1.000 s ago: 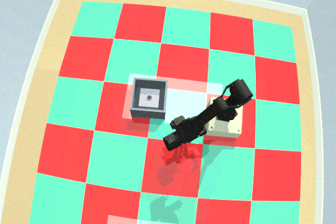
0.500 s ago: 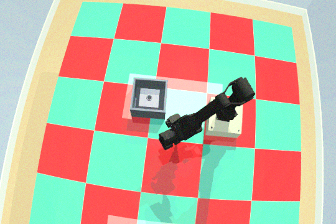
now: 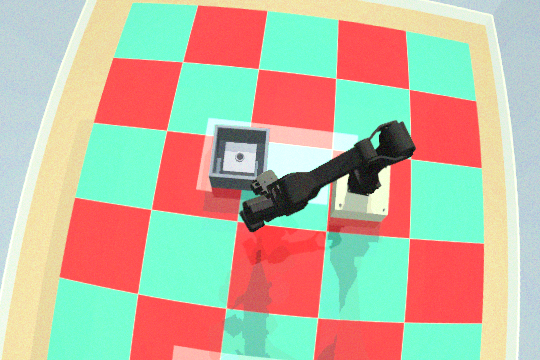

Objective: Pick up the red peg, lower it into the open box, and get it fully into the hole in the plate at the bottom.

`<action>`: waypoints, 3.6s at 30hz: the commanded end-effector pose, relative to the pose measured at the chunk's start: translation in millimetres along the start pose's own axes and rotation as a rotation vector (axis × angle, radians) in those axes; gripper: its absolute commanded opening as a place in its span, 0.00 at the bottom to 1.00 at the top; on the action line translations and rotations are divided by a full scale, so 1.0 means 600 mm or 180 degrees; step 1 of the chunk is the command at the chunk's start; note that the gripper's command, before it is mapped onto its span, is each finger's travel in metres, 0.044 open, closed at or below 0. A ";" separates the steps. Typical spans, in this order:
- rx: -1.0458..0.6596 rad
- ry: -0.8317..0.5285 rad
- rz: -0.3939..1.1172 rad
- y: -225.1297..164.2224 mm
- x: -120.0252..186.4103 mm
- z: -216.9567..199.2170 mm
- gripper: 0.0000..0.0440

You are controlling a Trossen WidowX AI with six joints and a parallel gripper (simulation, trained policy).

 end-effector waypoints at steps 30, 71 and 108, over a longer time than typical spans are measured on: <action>-0.0546 -0.0093 -0.0369 0.234 0.015 -0.001 0.00; -0.0520 -0.0305 -0.0271 0.375 -0.113 0.002 0.96; -0.0664 -0.0140 -0.0676 0.456 -0.095 0.001 1.00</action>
Point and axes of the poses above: the point midway between the two fingers, 35 mm back from their tips, its own x axis back along the fingers, its own z axis across the jaws, y = z × x, the point moved 4 cm from there along x, back along the fingers, and after that the axes turned 2 degrees about -x, right-handed, at the moved point
